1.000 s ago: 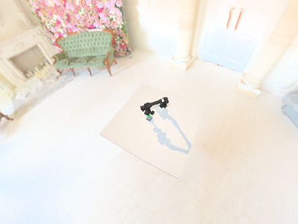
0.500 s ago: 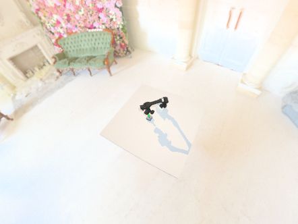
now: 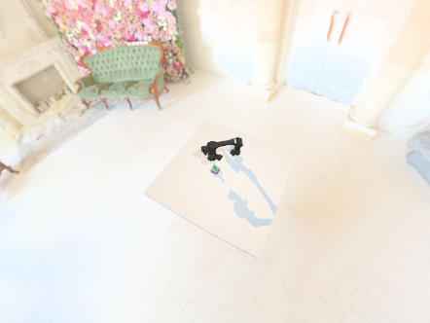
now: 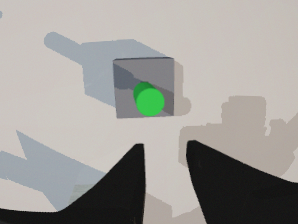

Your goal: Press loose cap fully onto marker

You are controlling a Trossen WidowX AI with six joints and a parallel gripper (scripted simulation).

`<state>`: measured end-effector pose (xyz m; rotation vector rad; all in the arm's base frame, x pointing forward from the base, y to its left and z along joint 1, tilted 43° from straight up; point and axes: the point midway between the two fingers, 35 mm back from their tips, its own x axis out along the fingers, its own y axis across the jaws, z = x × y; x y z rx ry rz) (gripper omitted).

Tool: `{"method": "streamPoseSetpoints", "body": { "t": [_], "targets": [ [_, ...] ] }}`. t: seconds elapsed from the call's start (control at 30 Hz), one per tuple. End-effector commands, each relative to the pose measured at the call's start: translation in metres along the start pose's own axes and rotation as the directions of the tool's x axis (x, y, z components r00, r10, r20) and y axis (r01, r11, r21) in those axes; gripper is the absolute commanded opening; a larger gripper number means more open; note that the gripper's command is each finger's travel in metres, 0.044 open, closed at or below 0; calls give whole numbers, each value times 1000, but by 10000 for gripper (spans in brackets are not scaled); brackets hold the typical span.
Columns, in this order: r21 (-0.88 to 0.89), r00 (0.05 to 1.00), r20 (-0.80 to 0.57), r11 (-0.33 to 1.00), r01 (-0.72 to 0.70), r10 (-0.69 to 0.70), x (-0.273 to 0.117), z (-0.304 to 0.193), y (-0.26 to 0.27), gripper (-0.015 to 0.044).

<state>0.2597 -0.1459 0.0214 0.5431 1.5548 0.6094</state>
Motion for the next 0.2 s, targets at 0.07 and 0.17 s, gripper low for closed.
{"method": "streamPoseSetpoints", "body": {
  "t": [0.07, 0.17],
  "targets": [
    [-6, 1000, -1, 1000, 3, -3, -2, 0, 0, 262],
    [-6, 1000, -1, 1000, 3, -3, -2, 0, 0, 341]
  ]
}}
